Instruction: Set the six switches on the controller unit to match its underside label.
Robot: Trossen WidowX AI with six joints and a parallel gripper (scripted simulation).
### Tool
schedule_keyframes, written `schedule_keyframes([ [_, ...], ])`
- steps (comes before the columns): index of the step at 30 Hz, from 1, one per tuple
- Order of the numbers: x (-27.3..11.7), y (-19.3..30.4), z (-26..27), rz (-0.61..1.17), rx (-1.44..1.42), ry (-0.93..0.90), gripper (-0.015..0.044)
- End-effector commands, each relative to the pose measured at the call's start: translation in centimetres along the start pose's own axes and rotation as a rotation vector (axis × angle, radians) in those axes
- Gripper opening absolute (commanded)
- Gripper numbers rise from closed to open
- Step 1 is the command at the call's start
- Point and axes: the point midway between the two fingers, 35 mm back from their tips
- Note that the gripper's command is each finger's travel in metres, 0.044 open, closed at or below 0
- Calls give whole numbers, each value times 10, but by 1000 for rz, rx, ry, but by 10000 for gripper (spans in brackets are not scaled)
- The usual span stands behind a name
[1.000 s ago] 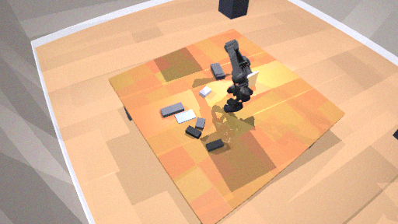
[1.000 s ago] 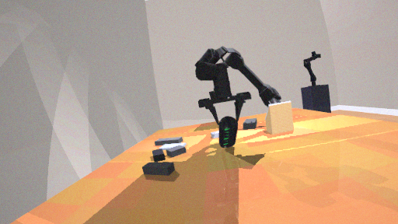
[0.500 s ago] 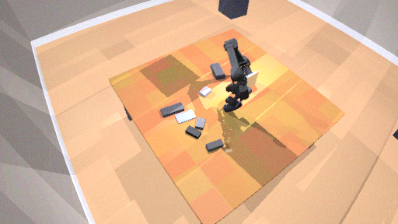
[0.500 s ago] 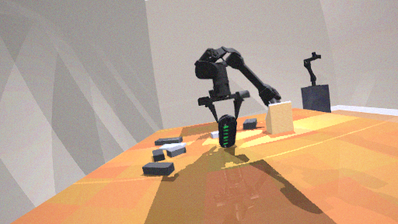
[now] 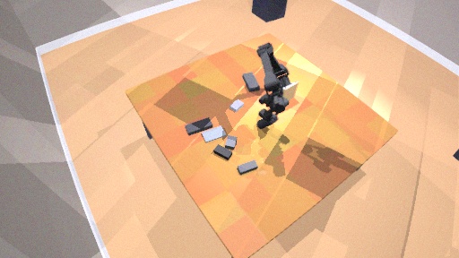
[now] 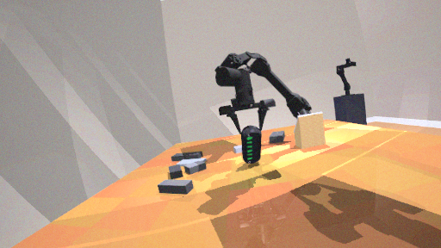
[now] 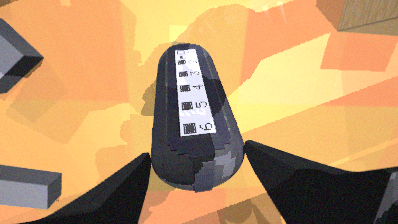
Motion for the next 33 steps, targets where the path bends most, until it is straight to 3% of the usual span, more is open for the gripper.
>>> schedule_keyframes([
  [1, 0, -8, 2, -11, -1, -2, 335],
  [33, -5, -33, 5, -13, -2, -2, 335],
])
Point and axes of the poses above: the point midway between the two fingers, 35 mm back from their tips, its own x axis out along the fingers, its own z axis across the jaws, y = z × x, and after that the axes turned 7 degrees about x, right-handed
